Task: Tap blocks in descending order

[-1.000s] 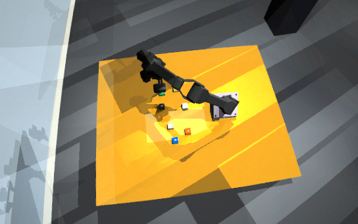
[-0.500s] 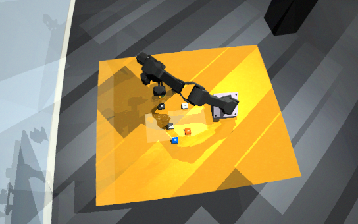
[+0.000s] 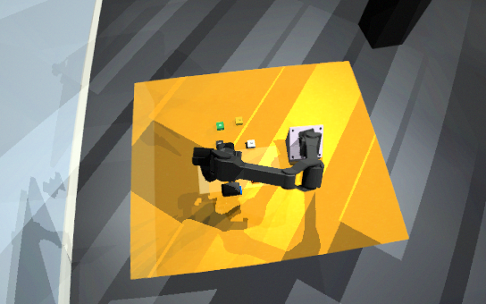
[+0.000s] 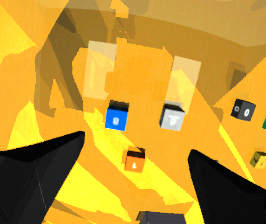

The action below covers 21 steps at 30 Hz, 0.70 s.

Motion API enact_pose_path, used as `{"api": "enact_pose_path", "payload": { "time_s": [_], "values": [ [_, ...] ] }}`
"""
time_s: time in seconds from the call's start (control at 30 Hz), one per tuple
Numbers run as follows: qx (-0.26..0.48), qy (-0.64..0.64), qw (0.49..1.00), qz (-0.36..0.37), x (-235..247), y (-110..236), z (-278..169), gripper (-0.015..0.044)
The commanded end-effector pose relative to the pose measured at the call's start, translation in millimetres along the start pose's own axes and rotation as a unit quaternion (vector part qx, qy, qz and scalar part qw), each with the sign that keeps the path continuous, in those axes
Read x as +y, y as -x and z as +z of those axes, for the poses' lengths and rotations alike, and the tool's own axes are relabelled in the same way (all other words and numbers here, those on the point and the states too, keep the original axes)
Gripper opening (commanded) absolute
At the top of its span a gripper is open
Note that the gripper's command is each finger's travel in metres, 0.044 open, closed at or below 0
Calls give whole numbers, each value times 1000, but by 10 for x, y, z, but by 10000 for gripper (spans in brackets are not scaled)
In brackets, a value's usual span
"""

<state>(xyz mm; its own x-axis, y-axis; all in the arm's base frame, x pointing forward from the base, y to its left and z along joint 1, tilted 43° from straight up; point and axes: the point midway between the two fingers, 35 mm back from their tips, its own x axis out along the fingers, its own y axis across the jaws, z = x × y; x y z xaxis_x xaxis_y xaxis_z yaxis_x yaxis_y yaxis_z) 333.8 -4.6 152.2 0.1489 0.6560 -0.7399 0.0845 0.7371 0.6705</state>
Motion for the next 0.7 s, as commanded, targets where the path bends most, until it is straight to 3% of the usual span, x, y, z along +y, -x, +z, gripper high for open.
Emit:
{"api": "enact_pose_path", "payload": {
  "time_s": [0.0, 0.1, 0.17, 0.33, 0.57, 0.67],
  "values": [
    [-2, -3, 1000, 9, 354, 2, -224, 400],
    [-2, -3, 1000, 9, 361, 2, -229, 400],
    [-2, -3, 1000, 9, 359, -104, -215, 348],
    [-3, -2, 1000, 11, 384, -775, -223, 216],
    [-3, -2, 1000, 11, 386, -800, -227, 32],
    [-3, -2, 1000, 11, 386, -800, -227, 20]
  ]
}}
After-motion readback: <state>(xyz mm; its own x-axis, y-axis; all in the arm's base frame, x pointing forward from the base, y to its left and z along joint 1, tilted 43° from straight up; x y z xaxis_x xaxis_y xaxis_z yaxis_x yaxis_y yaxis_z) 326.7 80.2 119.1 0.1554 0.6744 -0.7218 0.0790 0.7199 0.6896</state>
